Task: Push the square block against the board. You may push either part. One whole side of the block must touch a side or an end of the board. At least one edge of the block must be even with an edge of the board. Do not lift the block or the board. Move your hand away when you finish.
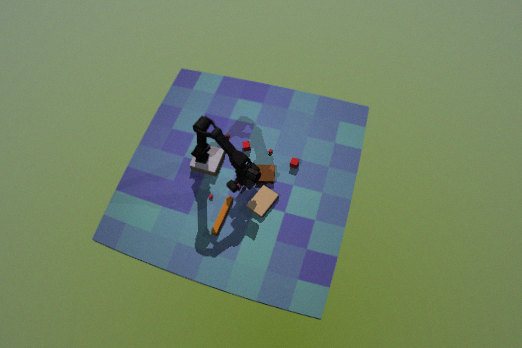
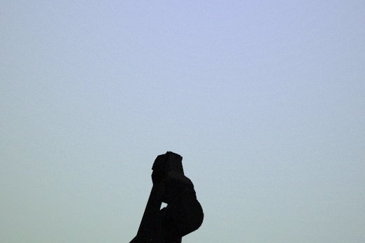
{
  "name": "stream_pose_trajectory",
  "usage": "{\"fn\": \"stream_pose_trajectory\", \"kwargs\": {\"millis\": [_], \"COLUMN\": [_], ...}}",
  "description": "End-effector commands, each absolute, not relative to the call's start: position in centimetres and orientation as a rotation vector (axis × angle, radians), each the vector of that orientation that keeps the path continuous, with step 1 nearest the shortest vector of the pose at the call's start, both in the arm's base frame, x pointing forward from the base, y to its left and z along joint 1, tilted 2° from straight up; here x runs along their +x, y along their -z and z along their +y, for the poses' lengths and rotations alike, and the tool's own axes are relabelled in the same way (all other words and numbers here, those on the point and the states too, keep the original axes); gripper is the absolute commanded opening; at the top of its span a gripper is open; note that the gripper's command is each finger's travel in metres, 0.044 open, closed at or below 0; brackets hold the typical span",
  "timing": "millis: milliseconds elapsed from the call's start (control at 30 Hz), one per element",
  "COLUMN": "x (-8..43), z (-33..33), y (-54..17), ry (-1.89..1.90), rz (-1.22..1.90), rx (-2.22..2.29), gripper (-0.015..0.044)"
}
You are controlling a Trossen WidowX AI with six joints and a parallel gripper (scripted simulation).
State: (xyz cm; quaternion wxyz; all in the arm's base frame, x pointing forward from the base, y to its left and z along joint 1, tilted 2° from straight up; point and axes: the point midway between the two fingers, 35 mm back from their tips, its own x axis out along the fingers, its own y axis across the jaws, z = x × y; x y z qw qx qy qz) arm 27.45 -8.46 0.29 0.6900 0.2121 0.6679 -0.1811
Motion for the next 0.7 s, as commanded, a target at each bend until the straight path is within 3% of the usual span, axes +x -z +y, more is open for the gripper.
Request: {"fn": "stream_pose_trajectory", "kwargs": {"millis": [0,667], "x": [26.8,24.0], "z": [-8.1,-6.5], "y": [-0.2,0.1], "ry": [0.412,0.411], "rz": [1.497,1.5], "rx": [0.474,0.475], "gripper": [0.0,0.0]}}
